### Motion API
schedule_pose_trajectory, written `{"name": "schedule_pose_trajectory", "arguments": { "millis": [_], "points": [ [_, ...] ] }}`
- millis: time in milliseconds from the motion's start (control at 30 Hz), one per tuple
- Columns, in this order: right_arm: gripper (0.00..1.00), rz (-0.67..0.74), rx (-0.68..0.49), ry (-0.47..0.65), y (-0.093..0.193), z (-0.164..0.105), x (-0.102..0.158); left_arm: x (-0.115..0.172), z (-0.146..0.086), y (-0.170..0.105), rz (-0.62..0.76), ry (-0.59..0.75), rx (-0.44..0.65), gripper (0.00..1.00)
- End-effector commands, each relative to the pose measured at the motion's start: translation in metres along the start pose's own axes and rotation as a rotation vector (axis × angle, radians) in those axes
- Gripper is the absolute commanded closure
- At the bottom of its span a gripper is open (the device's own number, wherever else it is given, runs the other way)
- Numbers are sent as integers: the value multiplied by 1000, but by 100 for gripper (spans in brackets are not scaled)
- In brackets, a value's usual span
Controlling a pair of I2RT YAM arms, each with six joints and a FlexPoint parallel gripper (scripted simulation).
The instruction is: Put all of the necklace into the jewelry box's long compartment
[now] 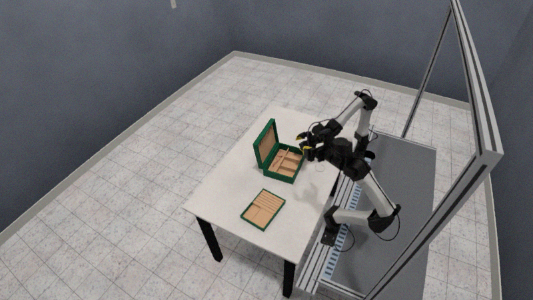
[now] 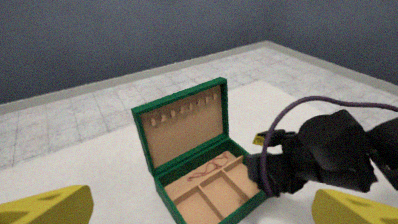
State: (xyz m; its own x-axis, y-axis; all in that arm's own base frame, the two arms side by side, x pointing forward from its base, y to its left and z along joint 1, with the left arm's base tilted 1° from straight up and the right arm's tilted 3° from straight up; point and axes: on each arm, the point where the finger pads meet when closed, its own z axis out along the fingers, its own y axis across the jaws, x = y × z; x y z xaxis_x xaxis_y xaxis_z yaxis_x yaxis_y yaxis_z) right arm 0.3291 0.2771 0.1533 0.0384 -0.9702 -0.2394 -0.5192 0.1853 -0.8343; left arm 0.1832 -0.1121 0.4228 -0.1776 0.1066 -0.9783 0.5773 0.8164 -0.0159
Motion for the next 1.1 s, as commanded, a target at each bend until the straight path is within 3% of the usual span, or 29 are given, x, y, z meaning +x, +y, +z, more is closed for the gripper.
{"name": "schedule_pose_trajectory", "arguments": {
  "millis": [0, 333, 400, 600, 833, 1067],
  "points": [
    [35, 278, -112, -91, -7, -17, -6, -12, -2, 0, 16, -26, 1, 0],
    [35, 750, -249, -257, -23, -33, -7, -12, -2, 0, 16, -26, 1, 0],
    [35, 750, -249, -257, -23, -33, -7, -12, -2, 0, 16, -26, 1, 0],
    [35, 986, -320, -331, -31, -40, -2, -15, -4, 0, 18, -33, 1, 0],
    [35, 1011, -315, -311, -29, -39, 10, -15, -4, 0, 18, -33, 1, 0],
    [35, 1011, -313, -322, -33, -40, 6, -18, -6, -1, 20, -40, 1, 0]
  ]
}}
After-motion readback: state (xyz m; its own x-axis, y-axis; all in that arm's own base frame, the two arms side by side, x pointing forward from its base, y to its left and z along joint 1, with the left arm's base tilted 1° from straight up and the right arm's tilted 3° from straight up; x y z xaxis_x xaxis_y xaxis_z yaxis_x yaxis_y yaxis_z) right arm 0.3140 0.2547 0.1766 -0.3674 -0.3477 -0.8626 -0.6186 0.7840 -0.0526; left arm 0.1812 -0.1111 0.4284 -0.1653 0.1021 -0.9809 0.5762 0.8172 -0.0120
